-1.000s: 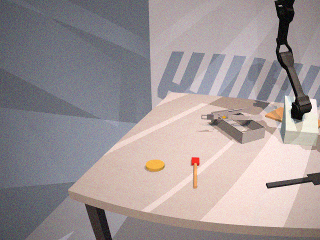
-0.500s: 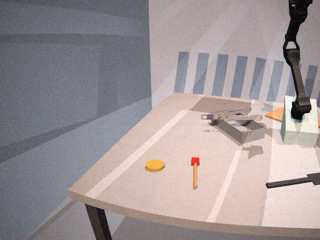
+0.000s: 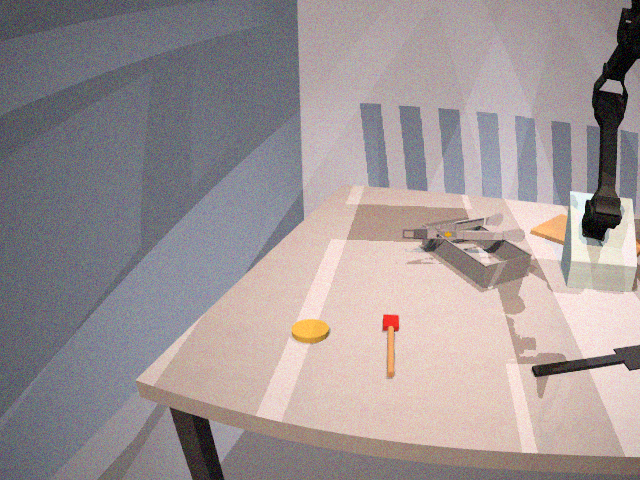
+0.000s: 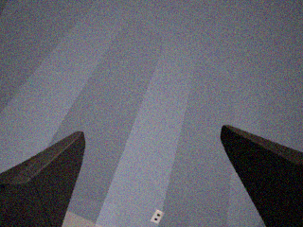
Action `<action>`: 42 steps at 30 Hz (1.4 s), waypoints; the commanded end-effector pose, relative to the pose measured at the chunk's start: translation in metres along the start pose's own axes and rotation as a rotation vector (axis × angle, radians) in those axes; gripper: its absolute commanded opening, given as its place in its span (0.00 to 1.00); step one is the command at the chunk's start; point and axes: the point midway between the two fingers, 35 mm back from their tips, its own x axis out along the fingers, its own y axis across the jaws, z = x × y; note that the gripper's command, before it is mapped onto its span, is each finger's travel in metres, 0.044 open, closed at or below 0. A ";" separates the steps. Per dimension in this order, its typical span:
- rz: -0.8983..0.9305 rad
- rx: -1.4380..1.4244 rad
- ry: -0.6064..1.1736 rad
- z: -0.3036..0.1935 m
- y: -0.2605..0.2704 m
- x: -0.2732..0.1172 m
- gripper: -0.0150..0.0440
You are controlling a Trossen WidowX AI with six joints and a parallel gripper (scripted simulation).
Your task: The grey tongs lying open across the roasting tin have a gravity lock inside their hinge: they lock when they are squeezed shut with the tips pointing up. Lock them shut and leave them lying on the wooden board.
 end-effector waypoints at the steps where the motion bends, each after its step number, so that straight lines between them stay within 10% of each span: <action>1: 0.012 -0.058 0.142 -0.047 0.017 0.027 1.00; 28: -0.002 -0.227 0.786 -0.284 0.013 0.057 1.00; 42: -0.049 -0.214 1.264 -0.437 -0.055 -0.026 1.00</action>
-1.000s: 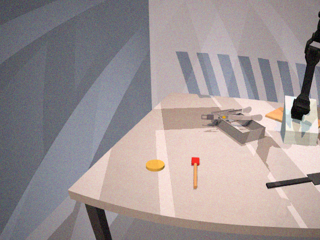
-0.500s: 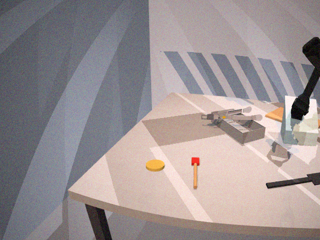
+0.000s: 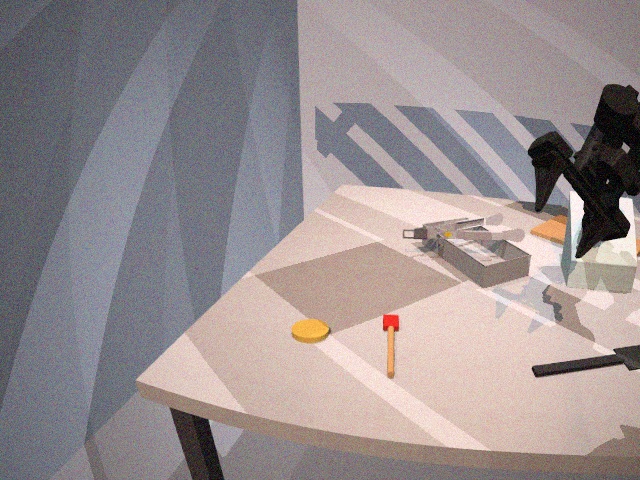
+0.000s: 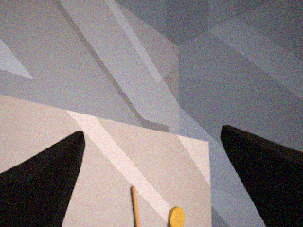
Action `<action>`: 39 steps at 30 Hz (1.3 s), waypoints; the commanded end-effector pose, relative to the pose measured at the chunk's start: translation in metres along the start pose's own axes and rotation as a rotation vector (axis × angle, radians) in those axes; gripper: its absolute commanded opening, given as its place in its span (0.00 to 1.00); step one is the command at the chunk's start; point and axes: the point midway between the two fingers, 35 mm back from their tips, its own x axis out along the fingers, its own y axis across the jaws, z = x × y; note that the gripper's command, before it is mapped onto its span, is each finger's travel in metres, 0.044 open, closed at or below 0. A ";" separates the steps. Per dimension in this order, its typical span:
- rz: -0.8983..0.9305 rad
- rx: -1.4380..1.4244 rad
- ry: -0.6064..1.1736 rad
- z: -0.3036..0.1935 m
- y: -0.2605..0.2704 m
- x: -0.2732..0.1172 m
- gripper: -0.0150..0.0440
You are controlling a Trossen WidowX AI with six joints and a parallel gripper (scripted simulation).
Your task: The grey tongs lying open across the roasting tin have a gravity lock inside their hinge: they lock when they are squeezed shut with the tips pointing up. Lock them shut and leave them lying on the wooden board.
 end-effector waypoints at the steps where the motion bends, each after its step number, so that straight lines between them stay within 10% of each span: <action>1: 0.016 0.015 0.163 -0.060 -0.011 0.028 1.00; 22: 0.070 0.327 0.726 -0.317 -0.062 0.027 1.00; 39: 0.197 1.034 1.060 -0.571 -0.032 -0.137 1.00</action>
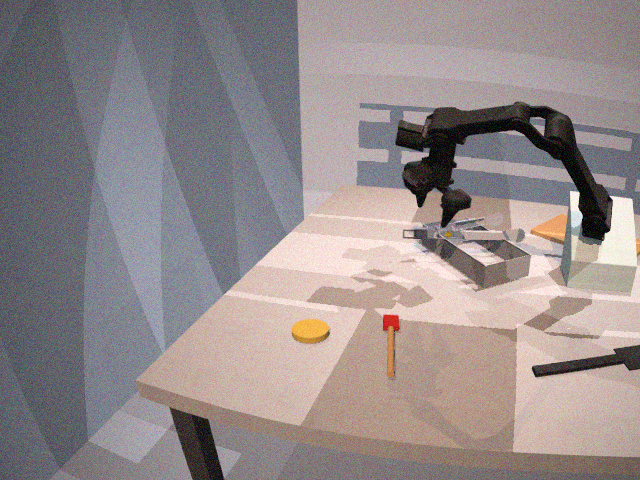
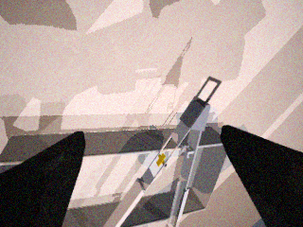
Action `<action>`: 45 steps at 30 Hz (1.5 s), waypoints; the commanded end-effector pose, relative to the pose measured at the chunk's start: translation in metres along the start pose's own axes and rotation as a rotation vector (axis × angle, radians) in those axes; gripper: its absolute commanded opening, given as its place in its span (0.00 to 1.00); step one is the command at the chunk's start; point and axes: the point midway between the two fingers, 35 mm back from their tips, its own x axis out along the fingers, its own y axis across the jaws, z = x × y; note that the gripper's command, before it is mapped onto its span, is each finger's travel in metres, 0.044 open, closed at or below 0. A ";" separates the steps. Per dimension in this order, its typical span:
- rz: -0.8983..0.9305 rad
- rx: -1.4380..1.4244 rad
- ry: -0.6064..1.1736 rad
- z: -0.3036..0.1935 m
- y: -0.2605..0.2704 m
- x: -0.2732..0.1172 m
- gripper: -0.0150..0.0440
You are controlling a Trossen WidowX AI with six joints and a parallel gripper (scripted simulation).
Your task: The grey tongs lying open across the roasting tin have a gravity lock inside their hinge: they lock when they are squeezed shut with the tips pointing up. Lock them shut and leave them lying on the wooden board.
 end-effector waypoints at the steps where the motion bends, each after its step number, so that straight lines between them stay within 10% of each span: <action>1: 0.092 0.140 0.025 -0.050 -0.027 0.013 1.00; 7: 0.245 0.345 0.016 -0.125 -0.051 0.029 1.00; 45: 0.243 0.345 0.016 -0.117 -0.045 0.069 1.00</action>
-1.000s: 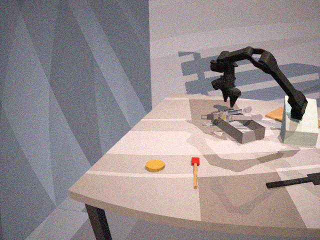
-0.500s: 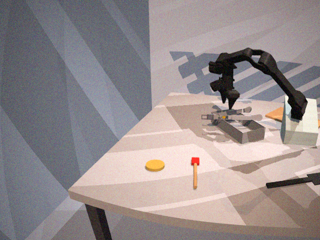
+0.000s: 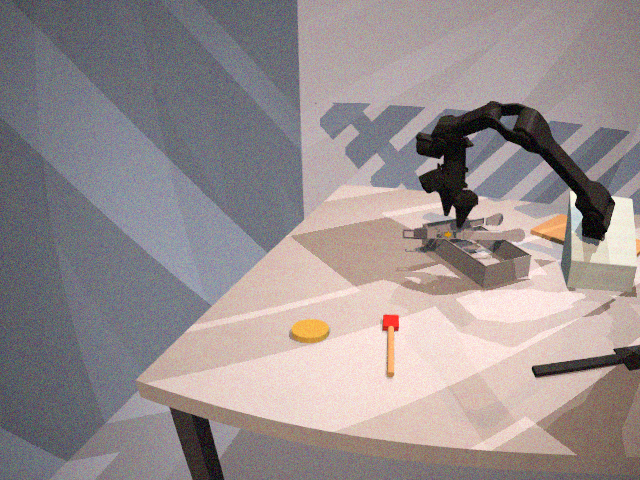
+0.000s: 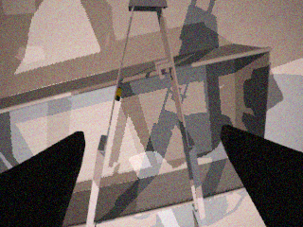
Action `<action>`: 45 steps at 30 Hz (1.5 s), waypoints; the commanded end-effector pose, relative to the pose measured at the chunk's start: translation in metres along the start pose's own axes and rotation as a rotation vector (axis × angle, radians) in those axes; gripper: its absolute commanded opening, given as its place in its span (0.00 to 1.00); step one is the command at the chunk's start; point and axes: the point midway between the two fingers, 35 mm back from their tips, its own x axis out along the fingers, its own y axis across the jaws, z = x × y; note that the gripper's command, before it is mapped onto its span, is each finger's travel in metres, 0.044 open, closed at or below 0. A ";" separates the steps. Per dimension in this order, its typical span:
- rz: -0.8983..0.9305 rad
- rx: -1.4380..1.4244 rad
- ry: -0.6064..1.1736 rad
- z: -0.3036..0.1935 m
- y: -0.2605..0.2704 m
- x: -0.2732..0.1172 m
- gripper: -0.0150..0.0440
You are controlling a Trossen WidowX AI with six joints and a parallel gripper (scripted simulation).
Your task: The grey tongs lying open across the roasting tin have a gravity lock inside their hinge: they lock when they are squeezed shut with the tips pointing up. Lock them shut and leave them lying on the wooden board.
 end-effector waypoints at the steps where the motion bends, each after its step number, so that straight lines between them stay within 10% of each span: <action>1: 0.007 0.010 0.000 -0.002 0.000 0.008 1.00; 38: 0.013 0.010 -0.002 -0.004 0.005 0.066 1.00; 45: 0.006 -0.001 -0.002 -0.002 0.004 0.062 0.82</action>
